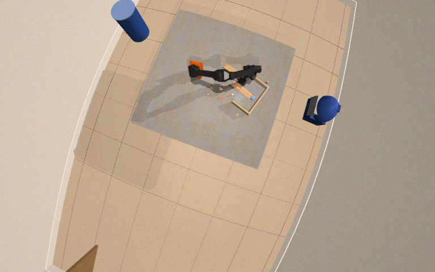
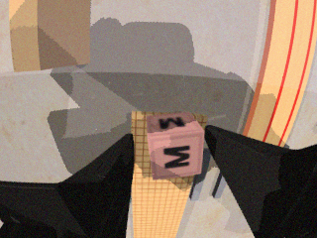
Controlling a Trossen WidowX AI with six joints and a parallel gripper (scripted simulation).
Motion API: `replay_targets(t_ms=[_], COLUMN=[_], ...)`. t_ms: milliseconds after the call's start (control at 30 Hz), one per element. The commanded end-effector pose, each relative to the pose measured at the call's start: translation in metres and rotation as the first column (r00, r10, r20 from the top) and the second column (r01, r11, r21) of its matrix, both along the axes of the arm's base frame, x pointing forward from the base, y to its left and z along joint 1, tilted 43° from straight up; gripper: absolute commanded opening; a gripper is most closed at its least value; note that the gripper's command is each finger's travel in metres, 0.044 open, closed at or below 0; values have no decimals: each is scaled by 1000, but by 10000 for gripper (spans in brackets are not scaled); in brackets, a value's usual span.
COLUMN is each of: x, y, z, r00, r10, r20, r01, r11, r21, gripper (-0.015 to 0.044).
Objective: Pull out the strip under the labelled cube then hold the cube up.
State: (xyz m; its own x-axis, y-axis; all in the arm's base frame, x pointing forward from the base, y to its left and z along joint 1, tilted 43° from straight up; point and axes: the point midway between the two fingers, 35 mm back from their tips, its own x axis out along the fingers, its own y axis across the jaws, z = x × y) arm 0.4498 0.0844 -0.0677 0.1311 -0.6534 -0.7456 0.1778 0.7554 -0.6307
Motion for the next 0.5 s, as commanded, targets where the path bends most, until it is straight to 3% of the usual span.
replay_targets(t_ms=[0, 100, 333, 467], x=[0, 0, 0, -2], y=[0, 0, 0, 1], z=[0, 0, 0, 1], r00=[1000, 1000, 1000, 1000], r10=[0, 0, 0, 0], r20=[0, 0, 0, 0], r01=[0, 0, 0, 0], r11=[1000, 1000, 1000, 1000], r21=[0, 0, 0, 0], gripper=[224, 145, 98, 0])
